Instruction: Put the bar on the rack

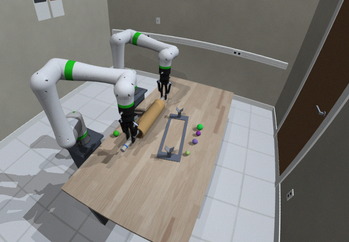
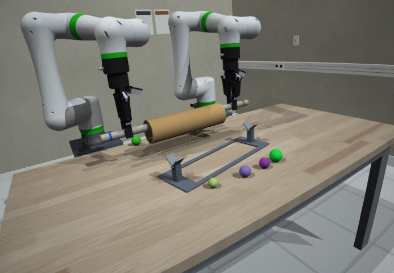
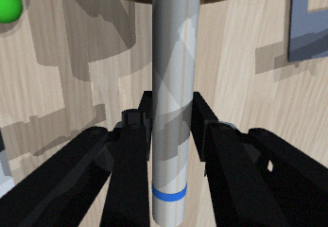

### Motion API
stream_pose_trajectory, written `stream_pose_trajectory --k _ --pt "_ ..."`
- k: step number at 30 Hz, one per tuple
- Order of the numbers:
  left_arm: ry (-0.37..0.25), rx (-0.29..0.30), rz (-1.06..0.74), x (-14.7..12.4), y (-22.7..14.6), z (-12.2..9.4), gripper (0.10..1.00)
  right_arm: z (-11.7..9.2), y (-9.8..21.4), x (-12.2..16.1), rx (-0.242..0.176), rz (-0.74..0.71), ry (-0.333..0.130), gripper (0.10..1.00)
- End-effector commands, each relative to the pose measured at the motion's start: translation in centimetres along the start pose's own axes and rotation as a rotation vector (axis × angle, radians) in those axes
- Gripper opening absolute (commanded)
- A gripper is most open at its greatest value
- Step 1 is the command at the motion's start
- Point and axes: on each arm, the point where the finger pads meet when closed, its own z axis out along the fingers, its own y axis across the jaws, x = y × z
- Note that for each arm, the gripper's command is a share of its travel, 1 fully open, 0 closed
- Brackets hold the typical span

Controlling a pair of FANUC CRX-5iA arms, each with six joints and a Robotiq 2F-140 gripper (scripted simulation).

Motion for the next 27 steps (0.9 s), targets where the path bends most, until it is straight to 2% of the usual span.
stream_pose_trajectory --k 1,6,20,27 --pt "0.0 -0.002 -0.01 0.1 0.9 -0.2 0.16 -0.3 1.8 0.1 -0.001 -0.013 0.0 0.16" --pt "0.0 -0.004 -0.019 0.2 1.7 -0.4 0.16 -0.5 3.1 0.2 -0.004 -0.025 0.001 0.16" --pt "0.0 -0.003 -0.065 0.5 5.8 -0.8 0.16 -0.9 9.6 0.7 -0.002 -0.068 0.0 0.16" --pt "0.0 -0.002 -0.079 0.6 7.0 -1.0 0.16 -1.0 11.6 0.9 -0.001 -0.082 0.0 0.16"
